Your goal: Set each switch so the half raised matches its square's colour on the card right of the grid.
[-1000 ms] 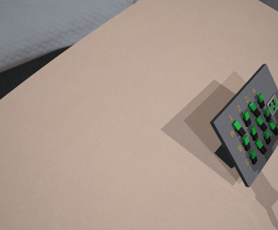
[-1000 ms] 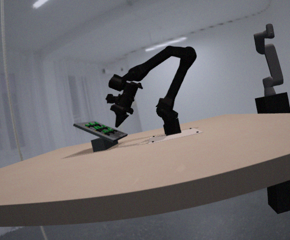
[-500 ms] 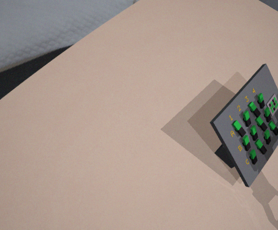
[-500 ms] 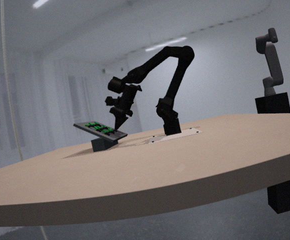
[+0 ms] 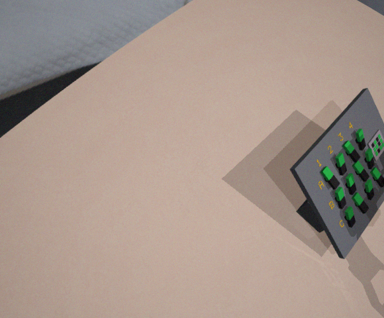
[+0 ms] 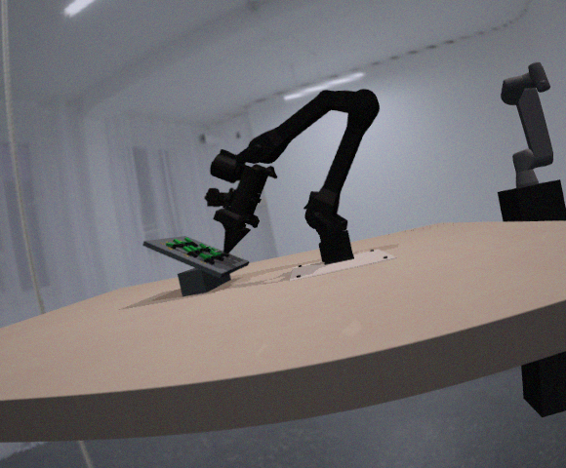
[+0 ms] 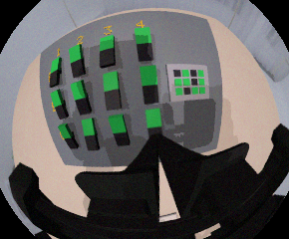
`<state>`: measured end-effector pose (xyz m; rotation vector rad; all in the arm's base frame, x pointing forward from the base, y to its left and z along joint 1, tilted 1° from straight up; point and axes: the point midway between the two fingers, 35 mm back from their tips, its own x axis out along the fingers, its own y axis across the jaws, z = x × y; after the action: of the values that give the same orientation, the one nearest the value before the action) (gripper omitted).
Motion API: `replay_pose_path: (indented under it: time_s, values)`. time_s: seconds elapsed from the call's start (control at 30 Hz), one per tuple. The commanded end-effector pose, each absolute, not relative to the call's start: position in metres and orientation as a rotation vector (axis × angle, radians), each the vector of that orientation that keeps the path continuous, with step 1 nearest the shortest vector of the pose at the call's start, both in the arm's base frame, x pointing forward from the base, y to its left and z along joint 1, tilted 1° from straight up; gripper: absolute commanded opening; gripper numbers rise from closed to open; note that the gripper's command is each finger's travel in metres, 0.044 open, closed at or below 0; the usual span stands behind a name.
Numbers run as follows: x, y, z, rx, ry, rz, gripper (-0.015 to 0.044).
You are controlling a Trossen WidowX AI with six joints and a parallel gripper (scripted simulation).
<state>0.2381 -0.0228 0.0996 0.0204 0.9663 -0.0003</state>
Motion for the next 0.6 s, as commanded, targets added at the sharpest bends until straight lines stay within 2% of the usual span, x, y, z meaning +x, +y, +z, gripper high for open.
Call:
replay_pose_path:
  time_s: [0.0, 0.57]
  values:
    - [0.2384, -0.0232, 0.0991, 0.022, 0.966, -0.005, 0.0000]
    - [0.2397, -0.0232, 0.0972, 0.022, 0.966, -0.005, 0.0000]
